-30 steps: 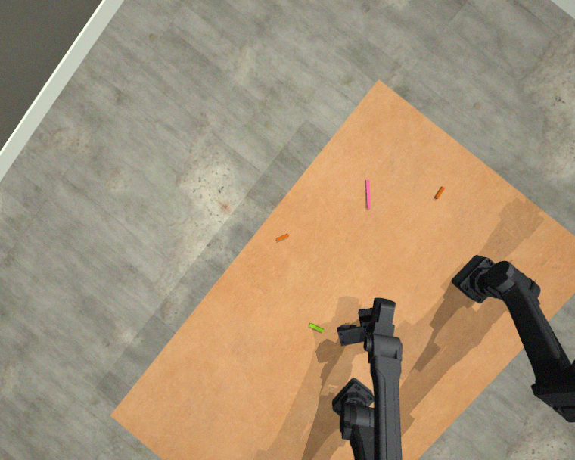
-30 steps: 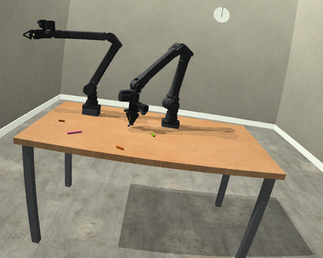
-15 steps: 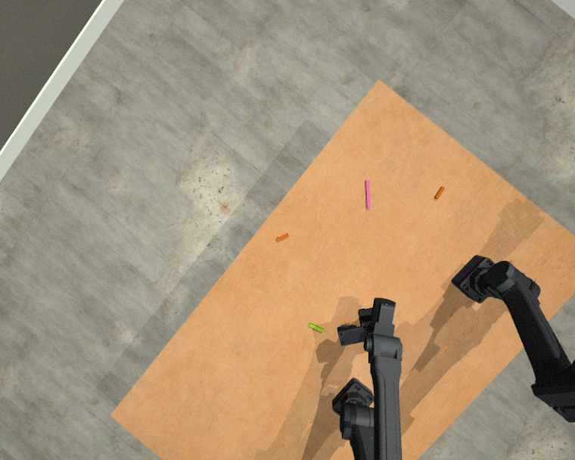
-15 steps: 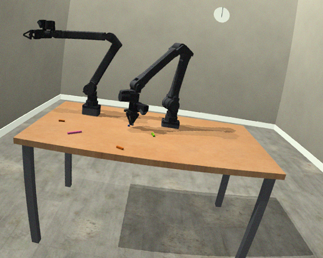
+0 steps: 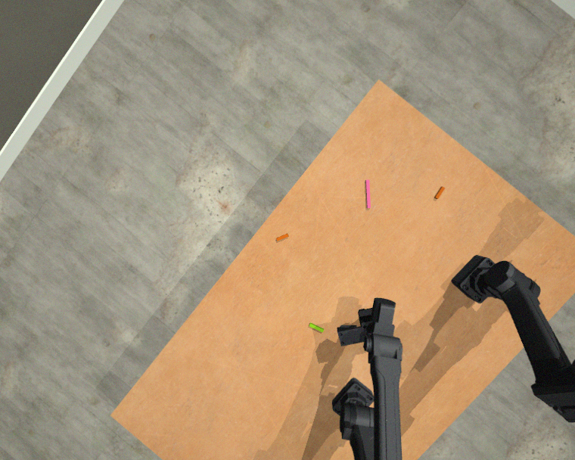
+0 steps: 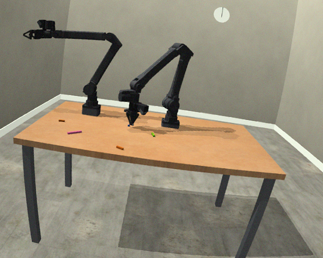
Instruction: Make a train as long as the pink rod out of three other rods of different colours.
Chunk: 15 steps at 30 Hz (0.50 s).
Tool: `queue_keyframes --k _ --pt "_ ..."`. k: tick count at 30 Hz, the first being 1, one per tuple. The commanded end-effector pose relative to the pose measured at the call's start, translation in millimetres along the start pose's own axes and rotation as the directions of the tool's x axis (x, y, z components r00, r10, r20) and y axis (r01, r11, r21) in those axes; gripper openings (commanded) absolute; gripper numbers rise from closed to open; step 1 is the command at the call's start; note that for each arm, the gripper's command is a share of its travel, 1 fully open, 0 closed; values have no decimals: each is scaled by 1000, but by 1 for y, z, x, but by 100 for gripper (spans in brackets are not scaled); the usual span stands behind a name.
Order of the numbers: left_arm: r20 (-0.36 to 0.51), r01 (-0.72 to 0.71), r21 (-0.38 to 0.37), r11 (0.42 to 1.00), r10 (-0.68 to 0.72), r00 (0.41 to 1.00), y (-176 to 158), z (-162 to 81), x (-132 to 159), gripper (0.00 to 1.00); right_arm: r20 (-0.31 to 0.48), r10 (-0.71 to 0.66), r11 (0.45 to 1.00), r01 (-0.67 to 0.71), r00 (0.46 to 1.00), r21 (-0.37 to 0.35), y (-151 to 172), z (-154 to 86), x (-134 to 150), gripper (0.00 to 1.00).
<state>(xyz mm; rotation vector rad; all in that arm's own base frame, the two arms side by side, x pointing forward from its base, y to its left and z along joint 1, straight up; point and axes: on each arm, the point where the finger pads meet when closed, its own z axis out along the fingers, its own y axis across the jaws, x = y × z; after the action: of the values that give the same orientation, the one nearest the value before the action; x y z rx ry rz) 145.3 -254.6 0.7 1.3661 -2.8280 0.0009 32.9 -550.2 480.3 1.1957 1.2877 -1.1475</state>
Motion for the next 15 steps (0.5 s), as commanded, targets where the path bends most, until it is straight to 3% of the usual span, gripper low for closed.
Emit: queue_keyframes --k 1,15 --pt "-1 8 9 1000 -8 1000 0 -2 3 4 54 12 1000 -13 998 16 -8 -7 -20 100" --pt "-10 14 28 1000 -14 1000 -4 -7 4 4 54 12 1000 -13 998 16 -8 -7 -20 100"
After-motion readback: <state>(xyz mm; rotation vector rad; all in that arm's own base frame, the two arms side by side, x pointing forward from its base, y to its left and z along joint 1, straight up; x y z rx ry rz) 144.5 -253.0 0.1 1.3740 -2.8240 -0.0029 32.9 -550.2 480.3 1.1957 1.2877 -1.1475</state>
